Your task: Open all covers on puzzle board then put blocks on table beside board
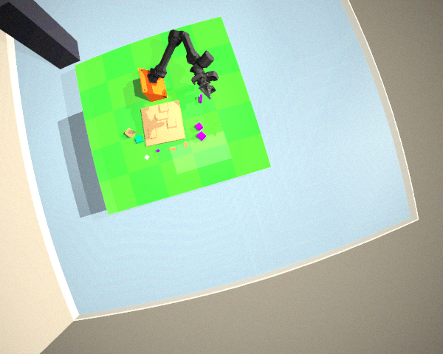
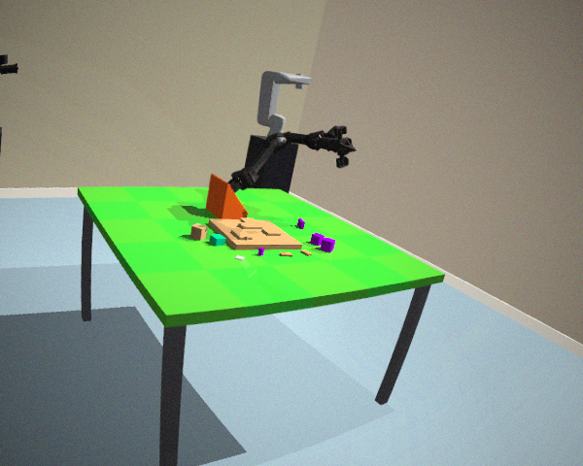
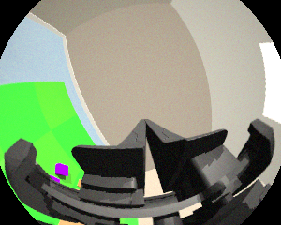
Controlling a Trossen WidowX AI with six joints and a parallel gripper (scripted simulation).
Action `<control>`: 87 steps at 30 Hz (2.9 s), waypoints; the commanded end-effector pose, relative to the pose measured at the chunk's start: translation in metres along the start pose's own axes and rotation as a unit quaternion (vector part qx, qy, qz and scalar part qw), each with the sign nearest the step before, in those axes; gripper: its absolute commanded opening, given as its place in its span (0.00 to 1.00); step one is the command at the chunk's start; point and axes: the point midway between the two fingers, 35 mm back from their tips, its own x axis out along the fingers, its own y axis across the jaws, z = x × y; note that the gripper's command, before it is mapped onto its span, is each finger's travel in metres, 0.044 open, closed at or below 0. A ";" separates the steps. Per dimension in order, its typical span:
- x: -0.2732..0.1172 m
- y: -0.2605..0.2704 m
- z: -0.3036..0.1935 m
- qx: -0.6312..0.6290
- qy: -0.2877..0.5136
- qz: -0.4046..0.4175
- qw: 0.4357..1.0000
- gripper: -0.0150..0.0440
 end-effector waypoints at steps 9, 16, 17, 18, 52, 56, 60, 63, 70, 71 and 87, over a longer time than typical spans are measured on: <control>0.020 0.027 -0.059 0.013 0.083 0.062 0.995 0.25; 0.025 0.042 -0.094 0.025 0.131 0.098 0.986 0.25; 0.026 0.044 -0.098 0.027 0.138 0.103 0.985 0.25; 0.026 0.046 -0.103 0.029 0.145 0.108 0.983 0.25; -0.007 0.115 -0.259 0.157 0.383 0.261 0.872 0.25; -0.016 0.124 -0.275 0.178 0.411 0.278 0.850 0.25; -0.027 0.132 -0.290 0.200 0.439 0.294 0.825 0.25; -0.036 0.139 -0.302 0.219 0.461 0.306 0.804 0.25; -0.060 0.154 -0.324 0.267 0.508 0.331 0.749 0.25; -0.063 0.157 -0.327 0.275 0.516 0.334 0.740 0.25; -0.127 0.189 -0.358 0.415 0.614 0.367 0.562 0.25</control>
